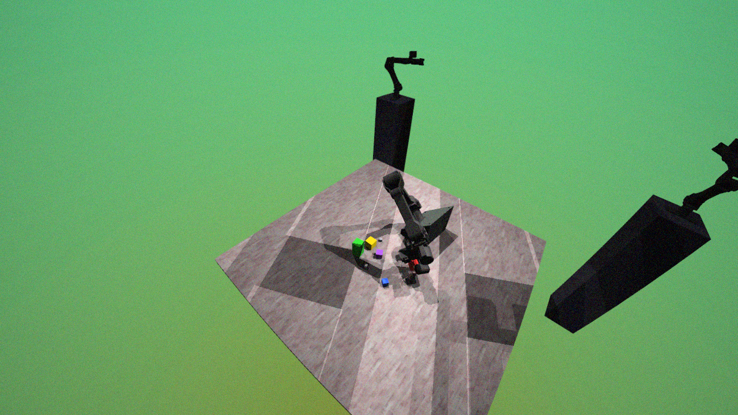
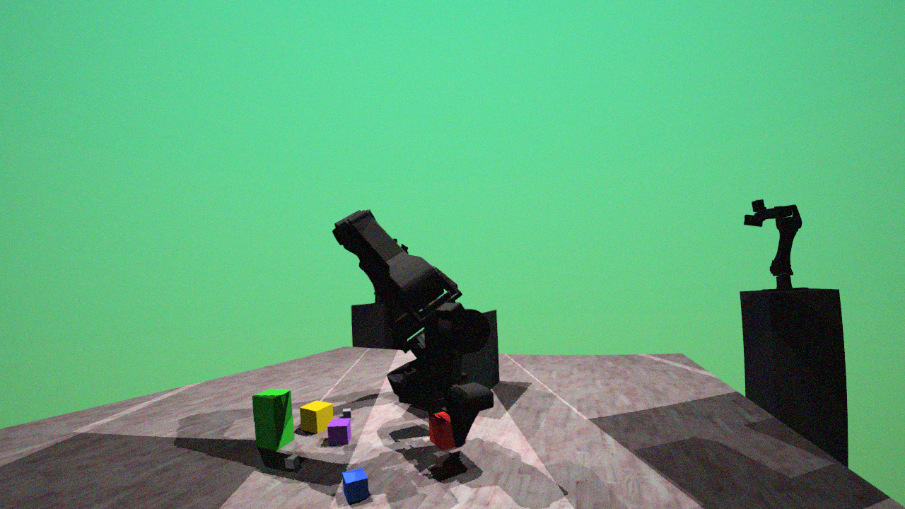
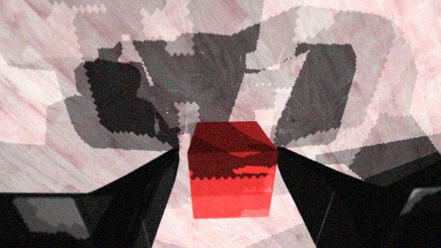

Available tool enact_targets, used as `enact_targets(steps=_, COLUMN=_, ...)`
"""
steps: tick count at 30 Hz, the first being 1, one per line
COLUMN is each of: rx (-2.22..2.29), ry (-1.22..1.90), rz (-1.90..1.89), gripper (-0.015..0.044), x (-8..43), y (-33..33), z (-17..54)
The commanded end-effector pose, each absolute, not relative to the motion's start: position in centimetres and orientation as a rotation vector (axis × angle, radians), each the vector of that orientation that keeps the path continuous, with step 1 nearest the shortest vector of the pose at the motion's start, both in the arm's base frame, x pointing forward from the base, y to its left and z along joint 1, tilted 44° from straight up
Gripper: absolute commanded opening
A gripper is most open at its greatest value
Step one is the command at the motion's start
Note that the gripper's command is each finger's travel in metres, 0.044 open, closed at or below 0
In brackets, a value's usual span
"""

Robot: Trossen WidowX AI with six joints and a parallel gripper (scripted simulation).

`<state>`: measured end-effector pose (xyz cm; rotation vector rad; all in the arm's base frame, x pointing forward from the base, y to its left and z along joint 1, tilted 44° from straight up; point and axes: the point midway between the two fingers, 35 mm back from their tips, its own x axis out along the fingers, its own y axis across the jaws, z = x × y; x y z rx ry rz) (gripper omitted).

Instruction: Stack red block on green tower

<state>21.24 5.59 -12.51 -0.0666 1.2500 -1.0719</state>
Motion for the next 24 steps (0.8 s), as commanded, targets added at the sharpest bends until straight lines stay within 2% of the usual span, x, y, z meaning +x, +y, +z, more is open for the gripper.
enact_targets(steps=1, rx=-0.067, ry=1.249, rz=-1.07, gripper=0.0256, x=21.3, y=5.6, z=-12.5)
enact_targets(steps=4, rx=-0.067, ry=1.249, rz=-1.07, gripper=0.0177, x=21.3, y=5.6, z=-12.5)
enact_targets(steps=11, rx=-0.067, ry=1.249, rz=-1.07, gripper=0.0131, x=21.3, y=5.6, z=-12.5)
enact_targets(steps=16, rx=-0.069, ry=1.249, rz=-1.068, gripper=0.0, x=21.4, y=6.6, z=-11.5)
enact_targets(steps=24, rx=-0.07, ry=1.25, rz=-1.065, gripper=0.0, x=21.7, y=9.4, z=-8.6)
